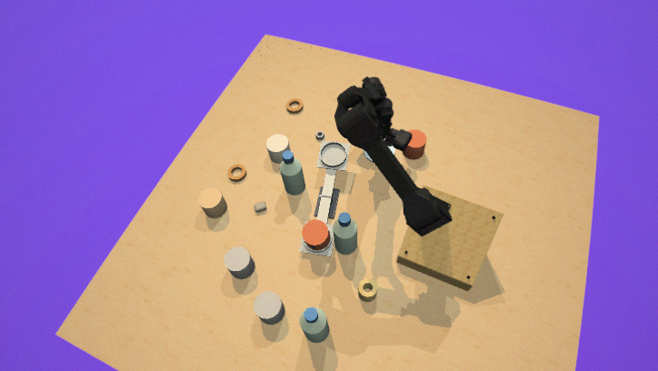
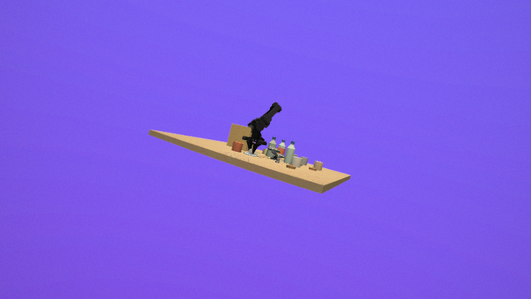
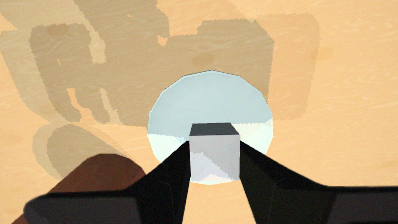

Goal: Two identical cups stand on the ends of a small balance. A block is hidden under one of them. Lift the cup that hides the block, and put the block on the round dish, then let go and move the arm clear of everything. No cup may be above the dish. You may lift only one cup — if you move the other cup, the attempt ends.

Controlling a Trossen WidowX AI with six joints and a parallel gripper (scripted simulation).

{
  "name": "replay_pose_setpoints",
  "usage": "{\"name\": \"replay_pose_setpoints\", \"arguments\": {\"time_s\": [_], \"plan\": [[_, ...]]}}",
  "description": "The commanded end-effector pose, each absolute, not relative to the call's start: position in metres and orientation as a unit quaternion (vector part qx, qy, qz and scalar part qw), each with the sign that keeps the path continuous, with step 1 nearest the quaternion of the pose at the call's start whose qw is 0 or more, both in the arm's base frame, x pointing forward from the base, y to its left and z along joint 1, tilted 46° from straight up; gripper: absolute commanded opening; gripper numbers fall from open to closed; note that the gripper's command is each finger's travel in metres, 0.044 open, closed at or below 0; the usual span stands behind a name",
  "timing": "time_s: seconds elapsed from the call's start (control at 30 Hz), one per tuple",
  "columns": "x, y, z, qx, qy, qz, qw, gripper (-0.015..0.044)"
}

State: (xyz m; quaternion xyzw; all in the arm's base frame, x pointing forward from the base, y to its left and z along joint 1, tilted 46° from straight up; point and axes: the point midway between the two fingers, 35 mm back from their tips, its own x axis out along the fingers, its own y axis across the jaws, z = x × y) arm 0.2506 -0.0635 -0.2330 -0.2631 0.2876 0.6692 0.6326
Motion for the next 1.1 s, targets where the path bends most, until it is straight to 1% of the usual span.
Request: {"name": "replay_pose_setpoints", "arguments": {"time_s": [0.0,0.47,0.53,0.8,0.93,1.07], "plan": [[0.251,-0.064,-0.233,-0.264,0.287,0.669,0.633,0.0079],[0.255,-0.067,-0.231,-0.264,0.291,0.662,0.638,0.0440],[0.261,-0.076,-0.226,-0.263,0.297,0.650,0.647,0.0440],[0.253,-0.102,-0.193,-0.261,0.289,0.668,0.634,0.0440],[0.253,-0.105,-0.190,-0.260,0.288,0.669,0.634,0.0440],[0.254,-0.133,-0.160,-0.259,0.291,0.664,0.638,0.0440]]}}
